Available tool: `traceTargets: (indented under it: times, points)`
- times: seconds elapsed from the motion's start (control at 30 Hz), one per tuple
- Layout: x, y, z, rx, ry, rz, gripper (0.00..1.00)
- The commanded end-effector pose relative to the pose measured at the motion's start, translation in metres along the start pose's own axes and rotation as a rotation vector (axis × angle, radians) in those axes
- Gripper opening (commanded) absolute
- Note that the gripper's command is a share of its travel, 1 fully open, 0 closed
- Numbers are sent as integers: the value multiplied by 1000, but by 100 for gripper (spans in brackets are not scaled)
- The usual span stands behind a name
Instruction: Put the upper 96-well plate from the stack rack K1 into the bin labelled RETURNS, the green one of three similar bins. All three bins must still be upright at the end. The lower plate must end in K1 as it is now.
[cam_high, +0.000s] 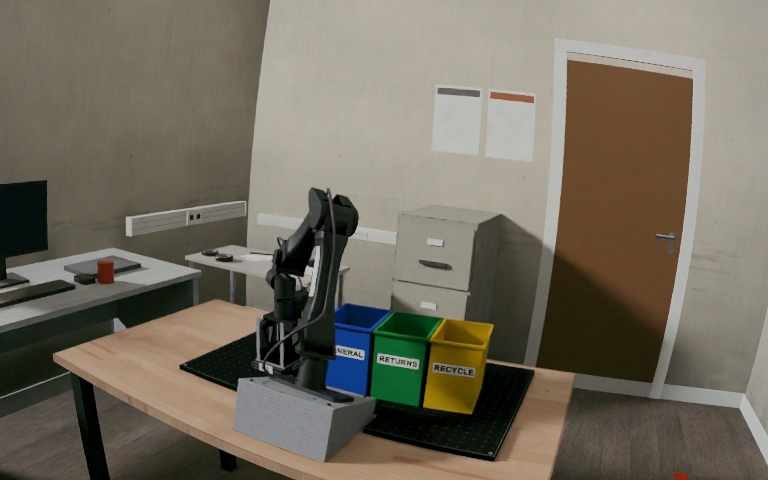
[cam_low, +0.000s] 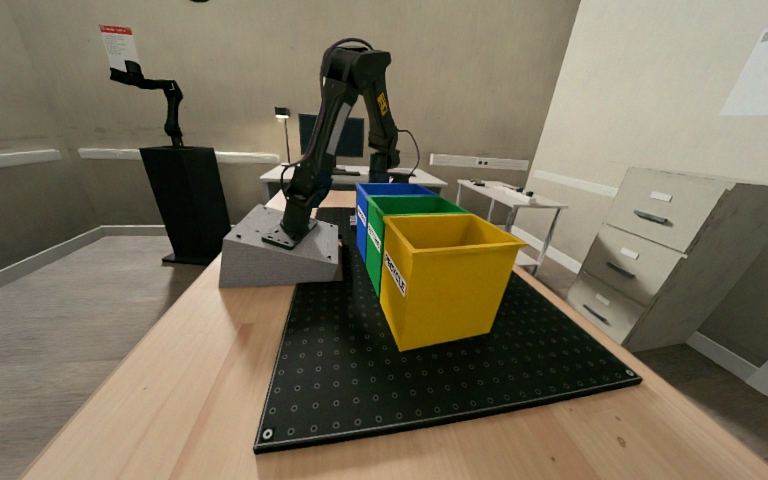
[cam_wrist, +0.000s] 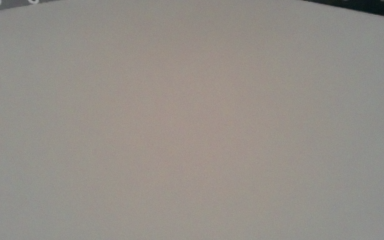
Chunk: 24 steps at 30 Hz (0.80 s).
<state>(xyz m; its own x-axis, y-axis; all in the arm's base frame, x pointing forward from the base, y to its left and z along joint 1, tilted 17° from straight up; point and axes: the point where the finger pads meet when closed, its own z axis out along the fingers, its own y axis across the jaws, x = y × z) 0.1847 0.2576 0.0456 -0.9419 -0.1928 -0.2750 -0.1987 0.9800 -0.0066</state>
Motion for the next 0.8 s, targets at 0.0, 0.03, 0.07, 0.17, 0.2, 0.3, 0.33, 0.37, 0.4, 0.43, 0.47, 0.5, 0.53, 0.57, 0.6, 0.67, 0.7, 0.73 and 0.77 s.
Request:
traceTargets:
  times: [0.0, 0.03, 0.07, 0.17, 0.2, 0.3, 0.33, 0.37, 0.4, 0.43, 0.47, 0.5, 0.53, 0.57, 0.6, 0.67, 0.7, 0.73, 0.77]
  points:
    - [-1, 1, 10, 5, -15, 1, 100]
    - [-1, 1, 10, 5, -15, 1, 100]
    - [-1, 1, 10, 5, -15, 1, 100]
    - [-1, 1, 10, 5, -15, 1, 100]
    - [-1, 1, 10, 5, -15, 1, 100]
    - [-1, 1, 10, 5, -15, 1, 100]
    - [-1, 1, 10, 5, -15, 1, 100]
    - [-1, 1, 10, 5, -15, 1, 100]
    - [-1, 1, 10, 5, -15, 1, 100]
    - [-1, 1, 10, 5, -15, 1, 100]
    - [-1, 1, 10, 5, -15, 1, 100]
    - [-1, 1, 10, 5, -15, 1, 100]
    - [-1, 1, 10, 5, -15, 1, 100]
    - [-1, 1, 10, 5, -15, 1, 100]
    - [-1, 1, 10, 5, -15, 1, 100]
    - [-1, 1, 10, 5, -15, 1, 100]
    - [-1, 1, 10, 5, -15, 1, 100]
    - [-1, 1, 10, 5, -15, 1, 100]
    - [-1, 1, 10, 5, -15, 1, 0]
